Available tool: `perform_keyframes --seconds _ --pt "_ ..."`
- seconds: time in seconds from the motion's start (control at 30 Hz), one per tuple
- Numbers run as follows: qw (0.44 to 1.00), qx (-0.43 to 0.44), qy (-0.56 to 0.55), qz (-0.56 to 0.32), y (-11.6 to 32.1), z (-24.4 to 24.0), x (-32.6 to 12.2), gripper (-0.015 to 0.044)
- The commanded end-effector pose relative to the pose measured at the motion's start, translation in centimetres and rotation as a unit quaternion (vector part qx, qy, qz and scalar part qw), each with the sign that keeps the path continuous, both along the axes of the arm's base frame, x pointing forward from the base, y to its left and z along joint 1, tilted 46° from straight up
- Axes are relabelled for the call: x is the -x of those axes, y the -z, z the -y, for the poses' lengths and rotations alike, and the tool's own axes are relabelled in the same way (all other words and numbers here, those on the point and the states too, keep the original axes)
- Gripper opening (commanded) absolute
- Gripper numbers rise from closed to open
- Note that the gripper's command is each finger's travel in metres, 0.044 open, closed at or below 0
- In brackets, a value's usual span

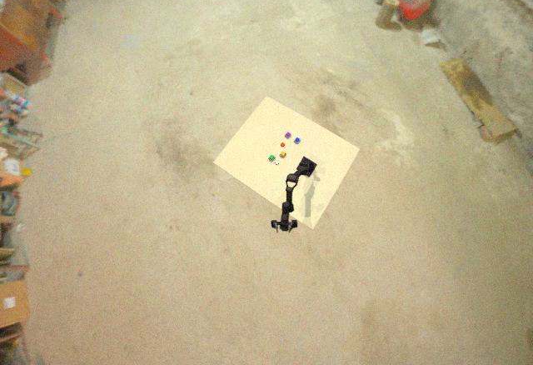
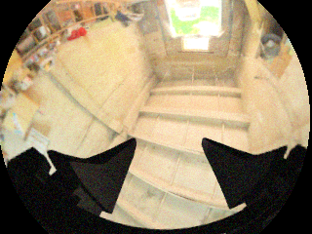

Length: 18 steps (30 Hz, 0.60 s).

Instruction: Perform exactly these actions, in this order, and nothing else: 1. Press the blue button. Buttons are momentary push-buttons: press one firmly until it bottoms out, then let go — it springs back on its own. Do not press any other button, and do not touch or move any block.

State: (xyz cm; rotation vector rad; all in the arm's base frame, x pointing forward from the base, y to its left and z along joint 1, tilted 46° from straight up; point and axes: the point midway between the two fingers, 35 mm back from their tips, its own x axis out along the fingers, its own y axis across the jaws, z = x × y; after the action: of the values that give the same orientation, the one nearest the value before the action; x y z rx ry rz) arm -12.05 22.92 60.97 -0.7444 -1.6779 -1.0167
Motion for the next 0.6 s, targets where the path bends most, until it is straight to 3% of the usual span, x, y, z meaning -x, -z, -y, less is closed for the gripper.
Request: perform_keyframes --seconds 0.0,0.17,0.27,0.57 --pt "1.0 0.001 0.001 0.0 0.0 0.0 -0.1 0.04" --pt "0.999 0.042 0.028 0.004 0.1 -2.1 -3.2 0.04" --pt "0.991 0.12 0.053 0.007 1.6 -6.6 -6.2 0.04" --pt "0.929 0.342 0.124 -0.067 8.5 -16.6 -20.3 0.04"
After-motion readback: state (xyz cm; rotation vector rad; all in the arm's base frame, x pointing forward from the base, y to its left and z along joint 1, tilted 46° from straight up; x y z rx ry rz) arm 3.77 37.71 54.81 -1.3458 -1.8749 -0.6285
